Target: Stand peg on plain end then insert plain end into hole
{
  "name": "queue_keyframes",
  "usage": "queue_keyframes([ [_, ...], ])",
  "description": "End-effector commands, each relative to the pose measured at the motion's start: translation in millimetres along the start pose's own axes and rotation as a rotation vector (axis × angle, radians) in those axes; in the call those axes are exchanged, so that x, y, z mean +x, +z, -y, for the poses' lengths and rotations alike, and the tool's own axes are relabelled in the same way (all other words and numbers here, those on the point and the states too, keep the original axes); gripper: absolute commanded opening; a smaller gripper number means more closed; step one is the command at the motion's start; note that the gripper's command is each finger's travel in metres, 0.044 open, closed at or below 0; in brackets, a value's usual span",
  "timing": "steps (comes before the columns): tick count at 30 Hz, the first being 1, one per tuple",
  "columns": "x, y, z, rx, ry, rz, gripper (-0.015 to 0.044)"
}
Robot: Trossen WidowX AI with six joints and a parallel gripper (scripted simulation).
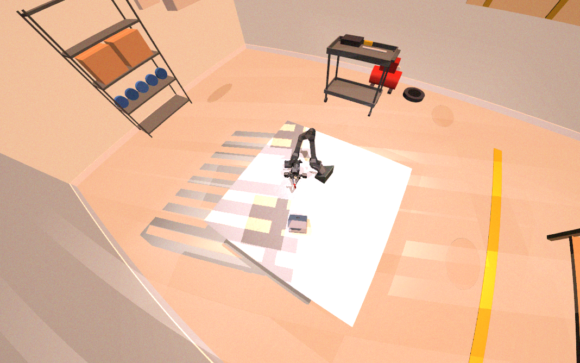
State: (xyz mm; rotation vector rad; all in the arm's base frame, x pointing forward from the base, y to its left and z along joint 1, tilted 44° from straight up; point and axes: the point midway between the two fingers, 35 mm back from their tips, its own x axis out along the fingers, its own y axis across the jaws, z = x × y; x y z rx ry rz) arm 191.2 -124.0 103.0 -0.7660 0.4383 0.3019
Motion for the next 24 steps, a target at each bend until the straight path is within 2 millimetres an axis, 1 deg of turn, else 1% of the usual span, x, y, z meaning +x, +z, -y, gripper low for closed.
queue_keyframes([
  [1,-1.3,1.1,0.8,0.000,-0.002,-0.009,0.0051],
  [13,0.1,-4.6,0.2,0.009,0.000,-0.005,0.0051],
  [24,-2.4,-4.3,-0.4,0.014,0.001,-0.001,0.0051],
])
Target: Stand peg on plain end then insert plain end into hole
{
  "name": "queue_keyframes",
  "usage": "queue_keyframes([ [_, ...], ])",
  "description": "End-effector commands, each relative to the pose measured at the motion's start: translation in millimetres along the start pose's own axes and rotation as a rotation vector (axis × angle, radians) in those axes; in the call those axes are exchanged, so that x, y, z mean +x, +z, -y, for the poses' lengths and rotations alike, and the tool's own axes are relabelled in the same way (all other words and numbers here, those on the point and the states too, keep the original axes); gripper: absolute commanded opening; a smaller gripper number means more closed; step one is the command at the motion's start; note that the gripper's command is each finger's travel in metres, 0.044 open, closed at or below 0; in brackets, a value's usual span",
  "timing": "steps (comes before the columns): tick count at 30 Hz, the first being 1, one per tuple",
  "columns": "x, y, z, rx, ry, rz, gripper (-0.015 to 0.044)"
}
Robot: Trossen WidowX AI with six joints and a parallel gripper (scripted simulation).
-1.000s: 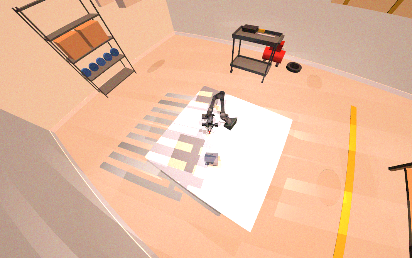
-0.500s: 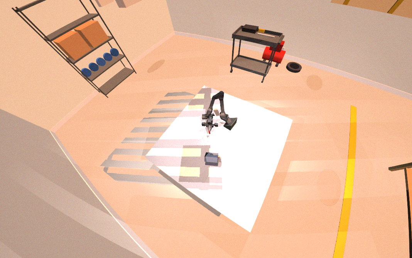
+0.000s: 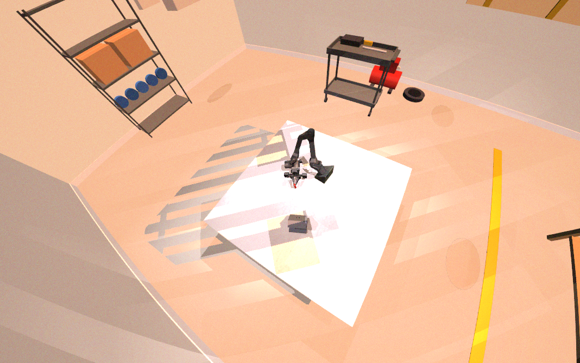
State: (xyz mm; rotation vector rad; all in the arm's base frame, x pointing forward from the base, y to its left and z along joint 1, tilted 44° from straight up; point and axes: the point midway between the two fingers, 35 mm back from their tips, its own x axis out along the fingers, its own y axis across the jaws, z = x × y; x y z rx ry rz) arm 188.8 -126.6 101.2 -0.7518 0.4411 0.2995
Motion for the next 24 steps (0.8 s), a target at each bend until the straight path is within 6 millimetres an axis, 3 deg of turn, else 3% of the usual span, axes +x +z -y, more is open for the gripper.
queue_keyframes([
  [1,-1.1,-0.9,-0.1,0.000,0.000,0.000,0.0051],
  [24,-4.7,-3.9,-1.0,-0.003,0.002,0.033,0.0051],
])
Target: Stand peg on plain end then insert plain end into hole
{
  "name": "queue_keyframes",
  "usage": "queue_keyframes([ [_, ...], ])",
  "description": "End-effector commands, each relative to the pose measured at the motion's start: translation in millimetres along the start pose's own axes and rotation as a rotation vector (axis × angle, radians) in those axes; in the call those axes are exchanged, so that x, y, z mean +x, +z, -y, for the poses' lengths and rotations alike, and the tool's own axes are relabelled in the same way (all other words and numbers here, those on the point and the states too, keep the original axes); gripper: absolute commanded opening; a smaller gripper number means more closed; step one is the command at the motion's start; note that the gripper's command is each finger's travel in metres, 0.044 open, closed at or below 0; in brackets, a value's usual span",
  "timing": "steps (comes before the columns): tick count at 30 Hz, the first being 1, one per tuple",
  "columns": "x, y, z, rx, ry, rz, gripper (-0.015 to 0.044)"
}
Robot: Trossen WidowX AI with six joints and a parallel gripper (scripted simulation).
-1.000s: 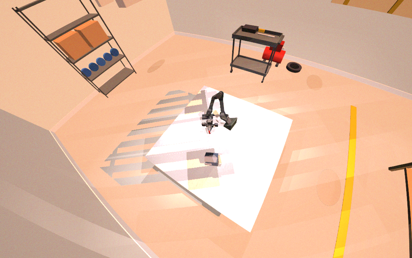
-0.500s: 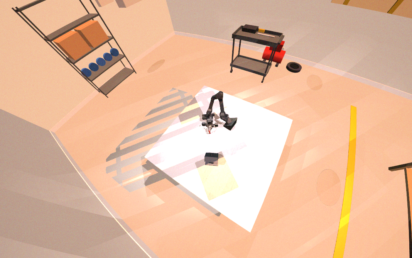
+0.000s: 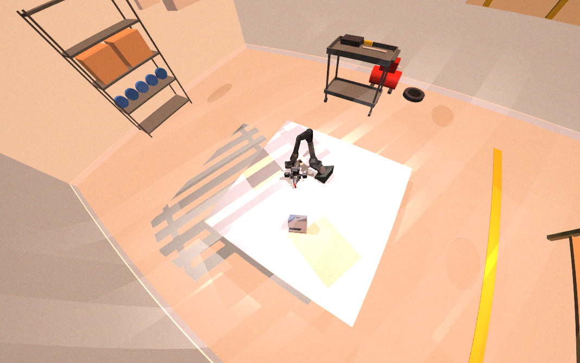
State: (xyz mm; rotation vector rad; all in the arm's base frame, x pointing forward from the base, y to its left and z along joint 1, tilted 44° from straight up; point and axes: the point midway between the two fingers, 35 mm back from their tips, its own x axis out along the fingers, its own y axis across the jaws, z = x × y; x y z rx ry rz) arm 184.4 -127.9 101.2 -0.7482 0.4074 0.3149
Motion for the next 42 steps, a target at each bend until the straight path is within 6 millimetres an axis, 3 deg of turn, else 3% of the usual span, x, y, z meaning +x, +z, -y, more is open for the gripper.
queue_keyframes([
  [1,-1.1,-1.8,-0.1,0.000,0.000,-0.001,0.0051],
  [37,-5.0,-3.5,-0.9,-0.003,-0.002,0.056,0.0051],
  [40,-4.8,-2.9,-0.7,-0.001,-0.003,0.060,0.0130],
  [42,-4.8,-2.9,-0.7,-0.001,-0.003,0.060,0.0130],
])
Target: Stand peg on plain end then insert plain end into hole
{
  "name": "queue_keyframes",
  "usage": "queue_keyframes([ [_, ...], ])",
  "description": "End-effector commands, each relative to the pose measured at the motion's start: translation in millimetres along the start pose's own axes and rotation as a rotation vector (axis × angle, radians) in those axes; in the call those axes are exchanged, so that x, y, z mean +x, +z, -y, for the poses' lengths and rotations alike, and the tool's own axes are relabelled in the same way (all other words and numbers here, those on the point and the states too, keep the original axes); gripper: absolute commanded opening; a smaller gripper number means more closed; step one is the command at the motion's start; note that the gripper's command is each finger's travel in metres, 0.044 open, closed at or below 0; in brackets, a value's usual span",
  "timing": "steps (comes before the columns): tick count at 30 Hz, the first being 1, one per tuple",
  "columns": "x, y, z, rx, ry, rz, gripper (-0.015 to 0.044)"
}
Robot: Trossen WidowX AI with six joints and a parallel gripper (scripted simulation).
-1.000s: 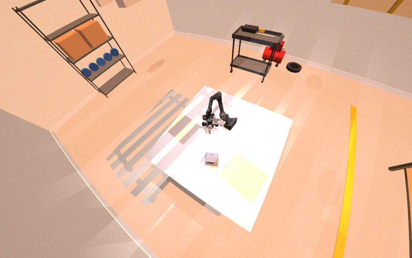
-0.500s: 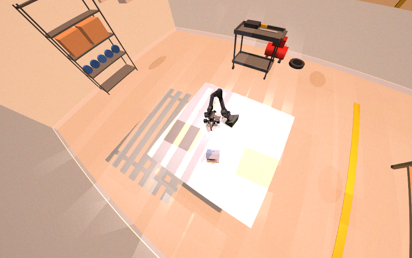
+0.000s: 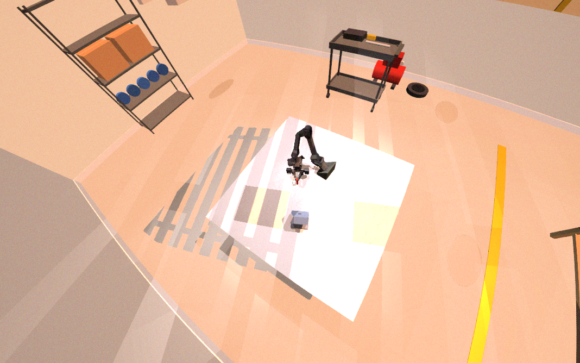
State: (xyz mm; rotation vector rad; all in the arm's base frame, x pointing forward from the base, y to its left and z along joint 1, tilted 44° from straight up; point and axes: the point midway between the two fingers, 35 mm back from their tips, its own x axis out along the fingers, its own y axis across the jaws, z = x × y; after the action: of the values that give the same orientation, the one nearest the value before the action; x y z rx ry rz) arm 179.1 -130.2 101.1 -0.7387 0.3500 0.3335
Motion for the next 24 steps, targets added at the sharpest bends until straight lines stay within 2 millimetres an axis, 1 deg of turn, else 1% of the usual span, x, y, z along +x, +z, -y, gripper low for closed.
queue_keyframes([
  [1,0.1,0.1,0.0,0.000,0.000,0.000,0.0130],
  [23,0.1,0.1,0.0,0.000,0.000,0.000,0.0130],
  [24,0.1,0.1,0.0,0.000,0.000,0.000,0.0156],
])
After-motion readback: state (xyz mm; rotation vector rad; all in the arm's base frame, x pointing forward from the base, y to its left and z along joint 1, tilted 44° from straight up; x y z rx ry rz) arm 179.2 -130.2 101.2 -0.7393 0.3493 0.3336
